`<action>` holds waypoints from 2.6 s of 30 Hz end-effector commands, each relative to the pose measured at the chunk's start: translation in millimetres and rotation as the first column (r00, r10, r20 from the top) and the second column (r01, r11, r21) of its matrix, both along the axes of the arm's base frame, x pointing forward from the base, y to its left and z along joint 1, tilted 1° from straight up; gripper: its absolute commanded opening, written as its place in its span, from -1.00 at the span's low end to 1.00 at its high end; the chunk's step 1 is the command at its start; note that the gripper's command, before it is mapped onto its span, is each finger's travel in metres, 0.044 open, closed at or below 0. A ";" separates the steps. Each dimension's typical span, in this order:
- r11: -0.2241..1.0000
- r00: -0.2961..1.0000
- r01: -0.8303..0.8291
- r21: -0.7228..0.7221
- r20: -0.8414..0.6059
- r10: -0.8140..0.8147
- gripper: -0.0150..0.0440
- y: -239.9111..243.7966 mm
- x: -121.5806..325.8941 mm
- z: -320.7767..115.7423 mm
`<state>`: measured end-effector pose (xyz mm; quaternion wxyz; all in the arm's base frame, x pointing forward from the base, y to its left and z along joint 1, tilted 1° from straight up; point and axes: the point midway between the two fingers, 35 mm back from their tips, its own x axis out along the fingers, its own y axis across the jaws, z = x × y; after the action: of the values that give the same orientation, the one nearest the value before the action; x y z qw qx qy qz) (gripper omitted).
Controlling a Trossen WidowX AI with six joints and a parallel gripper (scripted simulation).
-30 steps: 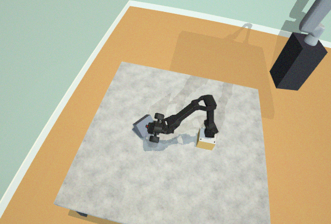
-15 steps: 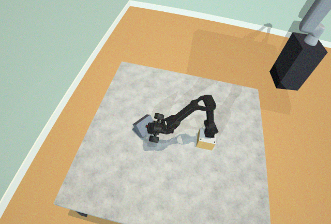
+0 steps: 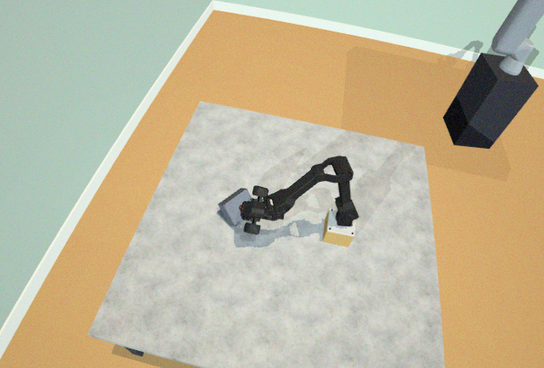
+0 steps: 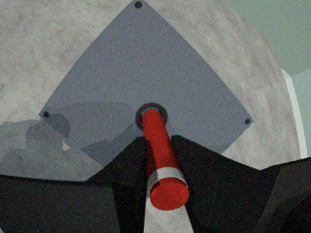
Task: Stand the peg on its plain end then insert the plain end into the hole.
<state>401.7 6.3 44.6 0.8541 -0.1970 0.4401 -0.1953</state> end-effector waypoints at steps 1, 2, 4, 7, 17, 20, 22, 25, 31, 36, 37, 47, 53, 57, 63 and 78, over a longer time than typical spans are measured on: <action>1.000 1.000 -0.005 0.003 0.003 0.005 -0.49 -0.1 3.1 -0.6; 1.000 1.000 -0.005 0.003 0.003 0.005 -0.49 -0.4 3.4 -1.0; 1.000 1.000 -0.005 0.003 0.003 0.005 -0.49 -1.1 4.2 -2.0; 1.000 1.000 -0.005 0.003 0.003 0.005 -0.49 -2.1 5.4 -3.4; 1.000 1.000 -0.005 0.003 0.003 0.005 -0.49 -5.6 8.9 -8.1; 1.000 1.000 -0.005 0.002 0.004 0.005 -0.49 -6.7 10.0 -9.5; 1.000 1.000 -0.005 0.002 0.004 0.005 -0.49 -7.4 10.7 -10.4; 1.000 1.000 -0.005 0.002 0.004 0.005 -0.49 -8.5 11.8 -11.9; 1.000 1.000 -0.005 0.002 0.004 0.005 -0.49 -10.2 13.6 -14.2; 1.000 1.000 -0.005 0.002 0.004 0.005 -0.49 -11.1 14.6 -15.2; 1.000 1.000 -0.005 0.002 0.004 0.005 -0.49 -11.2 14.8 -15.4; 1.000 1.000 0.000 -0.001 0.002 0.000 -0.49 -12.0 13.5 -16.0; 1.000 1.000 0.000 -0.001 0.002 0.000 -0.14 -12.0 13.5 -16.0; 1.000 1.000 0.000 -0.001 0.002 0.000 0.22 -12.0 13.5 -16.0; 1.000 1.000 0.000 -0.001 0.001 0.000 0.75 -11.5 13.1 -15.4; 1.000 1.000 -0.002 0.004 -0.001 0.002 1.00 4.4 1.0 2.1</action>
<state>405.0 7.9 41.2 0.8537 -0.1968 0.4428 -0.1905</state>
